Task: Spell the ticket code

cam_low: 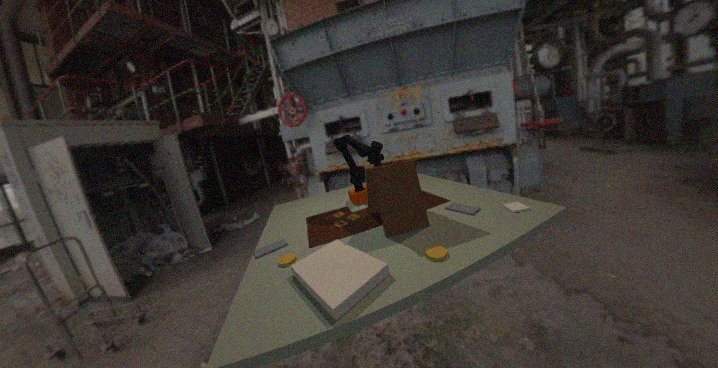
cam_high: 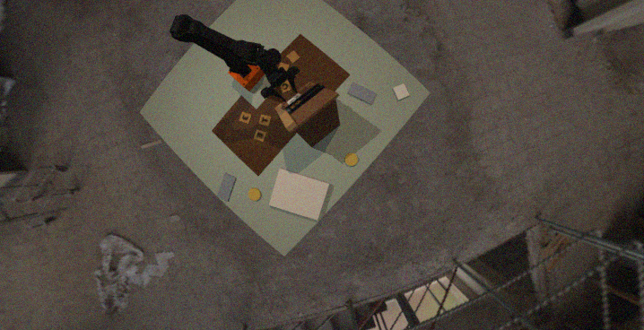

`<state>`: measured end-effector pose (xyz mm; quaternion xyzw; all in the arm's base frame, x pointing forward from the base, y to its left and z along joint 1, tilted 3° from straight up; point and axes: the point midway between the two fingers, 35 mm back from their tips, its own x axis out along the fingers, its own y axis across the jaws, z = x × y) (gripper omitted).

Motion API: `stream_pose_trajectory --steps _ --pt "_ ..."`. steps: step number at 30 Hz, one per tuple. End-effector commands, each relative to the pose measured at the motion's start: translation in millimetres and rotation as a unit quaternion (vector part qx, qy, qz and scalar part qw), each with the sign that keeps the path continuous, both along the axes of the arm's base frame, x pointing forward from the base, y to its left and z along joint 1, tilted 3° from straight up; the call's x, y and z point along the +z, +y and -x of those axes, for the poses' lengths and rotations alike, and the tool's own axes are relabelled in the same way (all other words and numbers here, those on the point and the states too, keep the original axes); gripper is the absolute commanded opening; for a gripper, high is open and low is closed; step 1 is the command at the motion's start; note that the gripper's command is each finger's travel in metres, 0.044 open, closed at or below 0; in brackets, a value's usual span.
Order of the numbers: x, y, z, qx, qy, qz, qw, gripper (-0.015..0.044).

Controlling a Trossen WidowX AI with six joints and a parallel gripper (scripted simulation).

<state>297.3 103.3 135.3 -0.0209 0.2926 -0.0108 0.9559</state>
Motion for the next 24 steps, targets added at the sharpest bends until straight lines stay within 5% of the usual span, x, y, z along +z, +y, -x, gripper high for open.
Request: stream_pose_trajectory --steps 1,10,24 --pt "-0.2 0.1 -0.1 0.000 0.000 0.000 1.000 0.0242" --pt "-0.2 0.1 -0.1 0.000 0.000 0.000 1.000 0.0006" --pt "0.2 2.1 -2.3 0.001 0.012 0.001 1.000 0.0000"
